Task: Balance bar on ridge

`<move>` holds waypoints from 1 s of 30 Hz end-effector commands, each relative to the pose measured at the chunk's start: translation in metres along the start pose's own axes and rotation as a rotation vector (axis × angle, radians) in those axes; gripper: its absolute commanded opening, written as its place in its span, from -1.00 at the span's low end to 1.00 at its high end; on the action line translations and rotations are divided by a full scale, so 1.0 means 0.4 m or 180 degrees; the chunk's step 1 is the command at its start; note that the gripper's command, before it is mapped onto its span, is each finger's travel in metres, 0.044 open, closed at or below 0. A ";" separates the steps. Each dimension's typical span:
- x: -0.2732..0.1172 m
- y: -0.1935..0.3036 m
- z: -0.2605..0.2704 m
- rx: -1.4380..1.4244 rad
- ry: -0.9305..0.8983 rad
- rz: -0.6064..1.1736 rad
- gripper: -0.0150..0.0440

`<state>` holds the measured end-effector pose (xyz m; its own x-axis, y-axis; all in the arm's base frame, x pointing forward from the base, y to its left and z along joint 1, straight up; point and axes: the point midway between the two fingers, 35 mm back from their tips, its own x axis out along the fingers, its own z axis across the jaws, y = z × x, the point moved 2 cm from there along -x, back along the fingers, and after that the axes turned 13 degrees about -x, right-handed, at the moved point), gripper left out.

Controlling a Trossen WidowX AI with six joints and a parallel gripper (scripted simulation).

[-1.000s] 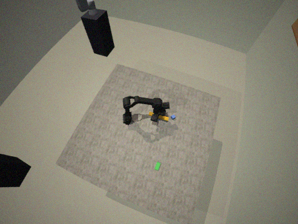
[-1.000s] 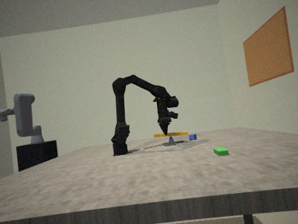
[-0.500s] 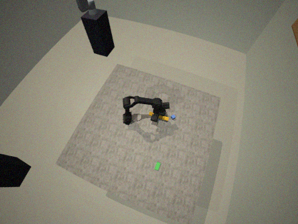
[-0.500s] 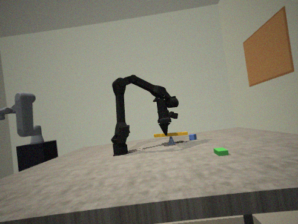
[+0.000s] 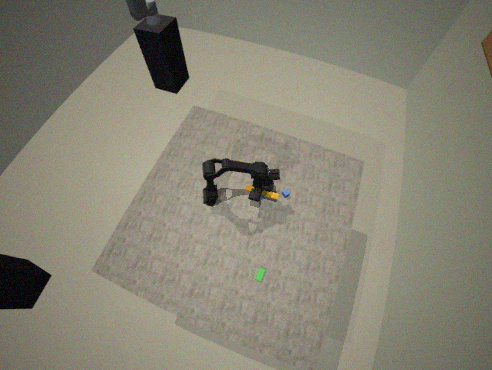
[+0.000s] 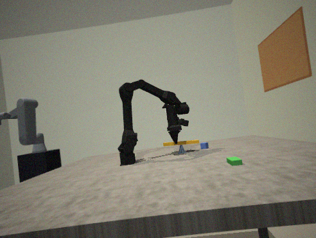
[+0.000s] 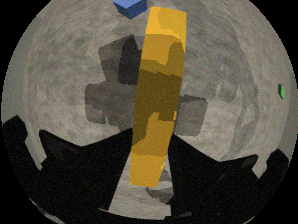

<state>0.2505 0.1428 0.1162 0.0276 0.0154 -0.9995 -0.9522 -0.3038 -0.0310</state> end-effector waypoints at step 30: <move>0.009 0.001 0.000 0.0012 -0.0001 0.0001 -0.49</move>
<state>0.2503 0.1427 0.1145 0.0286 0.0157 -0.9995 -0.9523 -0.3036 -0.0321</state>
